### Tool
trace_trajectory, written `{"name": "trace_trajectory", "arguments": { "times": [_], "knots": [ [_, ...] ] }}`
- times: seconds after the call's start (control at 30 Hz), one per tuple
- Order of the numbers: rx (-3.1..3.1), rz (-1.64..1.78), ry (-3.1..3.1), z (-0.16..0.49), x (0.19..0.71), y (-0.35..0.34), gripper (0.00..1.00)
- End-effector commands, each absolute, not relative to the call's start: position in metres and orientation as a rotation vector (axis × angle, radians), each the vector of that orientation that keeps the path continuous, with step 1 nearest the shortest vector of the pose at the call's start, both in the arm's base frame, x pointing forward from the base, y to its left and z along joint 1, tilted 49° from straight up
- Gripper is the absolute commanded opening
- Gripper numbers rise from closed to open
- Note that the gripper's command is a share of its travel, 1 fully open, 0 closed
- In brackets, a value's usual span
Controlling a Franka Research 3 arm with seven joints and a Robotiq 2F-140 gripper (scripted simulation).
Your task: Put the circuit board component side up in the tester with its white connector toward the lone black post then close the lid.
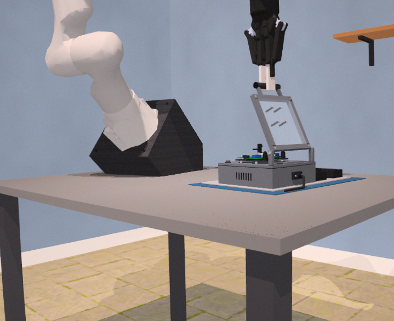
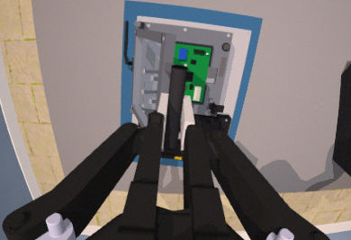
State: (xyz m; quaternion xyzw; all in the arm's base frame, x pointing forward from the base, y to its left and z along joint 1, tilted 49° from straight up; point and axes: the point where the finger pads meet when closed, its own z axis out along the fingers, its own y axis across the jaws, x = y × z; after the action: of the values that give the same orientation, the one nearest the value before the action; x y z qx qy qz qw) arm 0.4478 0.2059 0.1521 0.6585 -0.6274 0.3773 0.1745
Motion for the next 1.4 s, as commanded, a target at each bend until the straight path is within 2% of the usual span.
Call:
{"name": "trace_trajectory", "arguments": {
  "times": [0.0, 1.37],
  "knots": [
    [1.855, 1.060, -1.785, 0.145, 0.440, 0.199, 0.00],
    [1.854, 1.061, -1.785, 0.105, 0.402, 0.162, 0.00]
  ]
}}
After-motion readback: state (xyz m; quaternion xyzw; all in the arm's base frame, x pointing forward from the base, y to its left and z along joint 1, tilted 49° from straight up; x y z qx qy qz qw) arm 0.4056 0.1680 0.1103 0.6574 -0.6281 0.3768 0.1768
